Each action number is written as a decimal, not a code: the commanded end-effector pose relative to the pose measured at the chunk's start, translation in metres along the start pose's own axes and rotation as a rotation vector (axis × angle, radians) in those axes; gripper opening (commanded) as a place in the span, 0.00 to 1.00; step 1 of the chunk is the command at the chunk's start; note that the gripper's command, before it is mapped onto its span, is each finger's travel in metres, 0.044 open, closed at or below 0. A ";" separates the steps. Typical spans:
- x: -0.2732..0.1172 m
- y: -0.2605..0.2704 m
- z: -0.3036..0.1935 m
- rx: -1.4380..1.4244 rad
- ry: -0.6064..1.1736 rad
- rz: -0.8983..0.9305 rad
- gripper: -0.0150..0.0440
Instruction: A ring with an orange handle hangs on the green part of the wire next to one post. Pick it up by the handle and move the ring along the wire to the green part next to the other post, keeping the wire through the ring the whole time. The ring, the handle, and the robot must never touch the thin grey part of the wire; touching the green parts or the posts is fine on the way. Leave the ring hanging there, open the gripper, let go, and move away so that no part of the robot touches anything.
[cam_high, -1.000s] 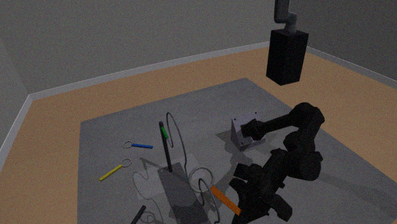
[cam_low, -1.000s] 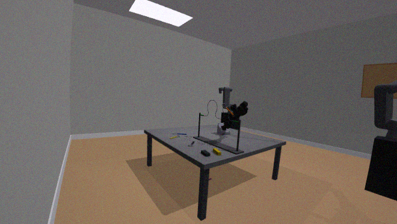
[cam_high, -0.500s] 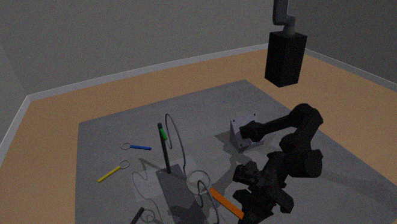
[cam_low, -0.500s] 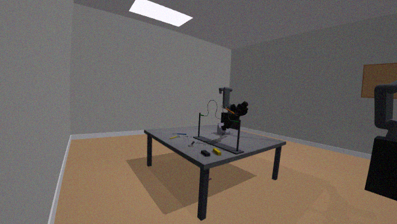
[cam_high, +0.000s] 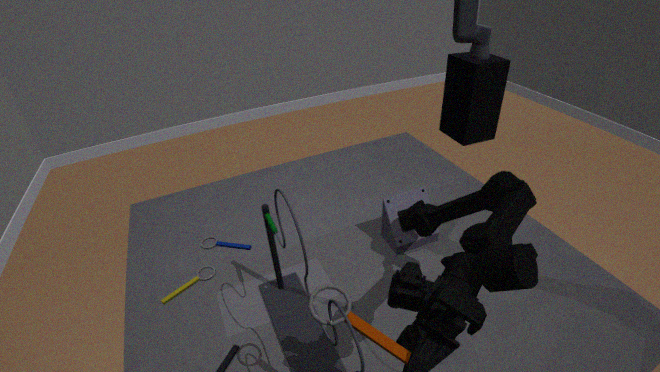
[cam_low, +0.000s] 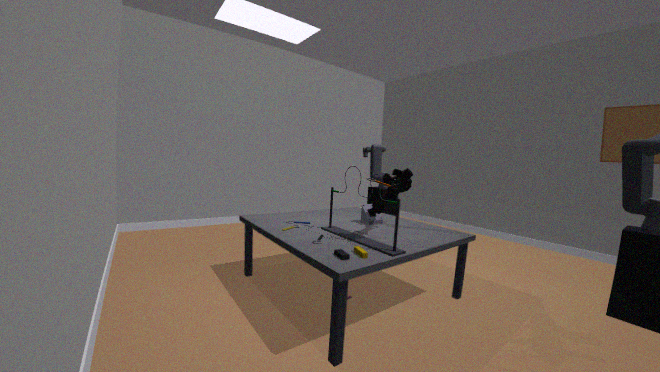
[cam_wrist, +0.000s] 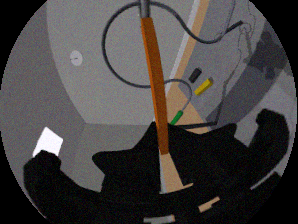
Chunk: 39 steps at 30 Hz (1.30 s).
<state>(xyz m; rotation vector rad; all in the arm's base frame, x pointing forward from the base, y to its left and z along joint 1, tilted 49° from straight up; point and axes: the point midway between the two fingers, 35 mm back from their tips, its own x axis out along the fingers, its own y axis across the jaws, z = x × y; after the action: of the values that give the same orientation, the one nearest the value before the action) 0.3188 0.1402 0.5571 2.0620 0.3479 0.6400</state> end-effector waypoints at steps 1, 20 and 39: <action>0.000 0.004 0.002 0.075 -0.006 0.040 0.00; -0.004 0.028 0.008 0.414 -0.004 0.224 0.00; -0.005 0.036 0.010 0.625 0.001 0.335 0.00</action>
<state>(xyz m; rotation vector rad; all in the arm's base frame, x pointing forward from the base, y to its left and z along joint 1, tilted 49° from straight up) 0.3190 0.1106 0.5827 2.7327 0.2240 0.8027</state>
